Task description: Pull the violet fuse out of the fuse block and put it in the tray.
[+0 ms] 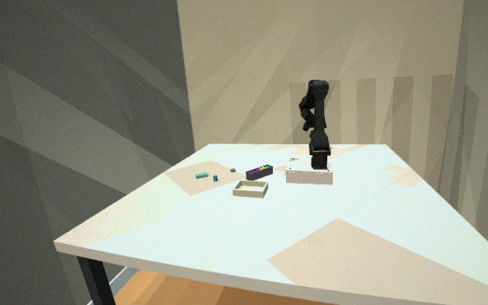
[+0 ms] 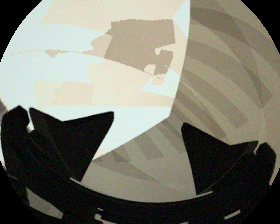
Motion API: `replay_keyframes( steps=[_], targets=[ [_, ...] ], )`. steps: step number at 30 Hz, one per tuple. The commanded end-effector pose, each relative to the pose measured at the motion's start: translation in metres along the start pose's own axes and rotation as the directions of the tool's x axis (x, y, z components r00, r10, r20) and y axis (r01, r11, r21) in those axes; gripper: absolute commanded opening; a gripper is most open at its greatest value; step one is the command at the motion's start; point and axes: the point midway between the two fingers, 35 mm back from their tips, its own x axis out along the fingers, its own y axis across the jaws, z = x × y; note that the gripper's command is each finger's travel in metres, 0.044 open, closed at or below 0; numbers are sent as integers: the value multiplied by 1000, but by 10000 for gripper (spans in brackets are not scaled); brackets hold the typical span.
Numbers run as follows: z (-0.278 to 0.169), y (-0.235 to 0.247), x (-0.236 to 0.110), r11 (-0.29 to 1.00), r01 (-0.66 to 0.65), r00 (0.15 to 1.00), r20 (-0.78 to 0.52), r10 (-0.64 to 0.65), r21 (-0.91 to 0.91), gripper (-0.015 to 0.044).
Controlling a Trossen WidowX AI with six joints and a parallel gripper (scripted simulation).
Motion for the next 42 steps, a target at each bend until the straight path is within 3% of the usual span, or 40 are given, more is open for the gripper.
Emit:
replay_keyframes(
  steps=[1,12,17,22,28,34,38,42],
  targets=[
    [1,0,-1,1000,0,1000,3,0,-5,374],
    [84,52,-75,880,90,970,241,28,-465,85],
    [128,107,-131,626,234,909,395,129,-744,74],
    [151,172,-190,269,425,832,490,260,-864,74],
    [148,258,-256,-198,635,740,515,432,-747,74],
    [111,343,-311,-565,736,676,446,586,-374,74],
    [78,385,-333,-679,727,660,377,650,-104,74],
    [71,390,-334,-682,726,660,373,653,-90,74]
  ],
)
